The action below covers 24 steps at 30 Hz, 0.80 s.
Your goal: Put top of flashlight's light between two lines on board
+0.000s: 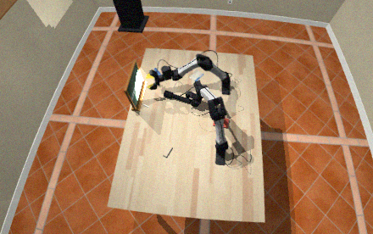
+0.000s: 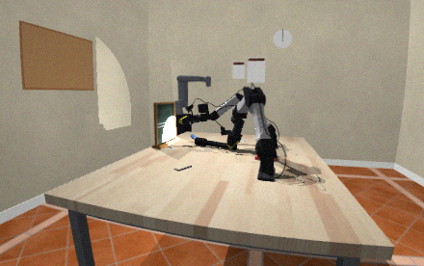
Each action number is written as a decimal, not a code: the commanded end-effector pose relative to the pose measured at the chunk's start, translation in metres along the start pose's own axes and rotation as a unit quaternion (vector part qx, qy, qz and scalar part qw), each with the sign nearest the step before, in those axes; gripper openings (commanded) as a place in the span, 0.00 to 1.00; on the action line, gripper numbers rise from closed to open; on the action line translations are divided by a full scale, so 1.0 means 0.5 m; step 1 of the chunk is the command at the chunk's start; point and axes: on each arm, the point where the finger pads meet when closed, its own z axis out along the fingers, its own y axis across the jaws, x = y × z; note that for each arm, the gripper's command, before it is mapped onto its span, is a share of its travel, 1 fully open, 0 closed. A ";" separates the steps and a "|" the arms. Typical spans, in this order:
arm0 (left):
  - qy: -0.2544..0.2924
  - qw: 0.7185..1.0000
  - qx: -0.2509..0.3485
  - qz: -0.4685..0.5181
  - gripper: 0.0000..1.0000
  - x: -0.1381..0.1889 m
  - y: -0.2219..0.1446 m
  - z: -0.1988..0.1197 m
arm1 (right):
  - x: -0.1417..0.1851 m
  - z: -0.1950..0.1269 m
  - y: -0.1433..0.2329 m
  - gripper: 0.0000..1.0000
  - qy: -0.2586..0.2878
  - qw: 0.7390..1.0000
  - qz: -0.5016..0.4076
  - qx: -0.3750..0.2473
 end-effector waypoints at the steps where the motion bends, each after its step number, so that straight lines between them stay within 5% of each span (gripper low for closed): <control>1: -0.020 1.000 0.016 -0.001 0.30 -0.013 -0.009 -0.029 | -0.010 -0.010 0.000 1.00 -0.002 1.000 -0.002 0.001; 7: -0.020 1.000 0.016 -0.001 0.30 -0.013 -0.009 -0.029 | 0.101 0.006 0.001 1.00 0.150 0.986 0.072 -0.018; 10: -0.020 1.000 0.016 -0.001 0.30 -0.013 -0.009 -0.029 | 0.073 0.013 0.001 1.00 0.128 0.990 0.064 -0.019; 18: -0.020 1.000 0.016 -0.001 0.30 -0.013 -0.009 -0.029 | 0.183 -0.042 0.021 1.00 0.299 0.943 0.148 -0.022; 20: -0.020 1.000 0.016 -0.001 0.30 -0.013 -0.009 -0.029 | 0.114 0.004 0.009 1.00 0.219 0.970 0.106 -0.026; 24: -0.020 1.000 0.016 -0.001 0.30 -0.013 -0.009 -0.029 | 0.153 -0.029 0.018 1.00 0.294 0.944 0.148 -0.023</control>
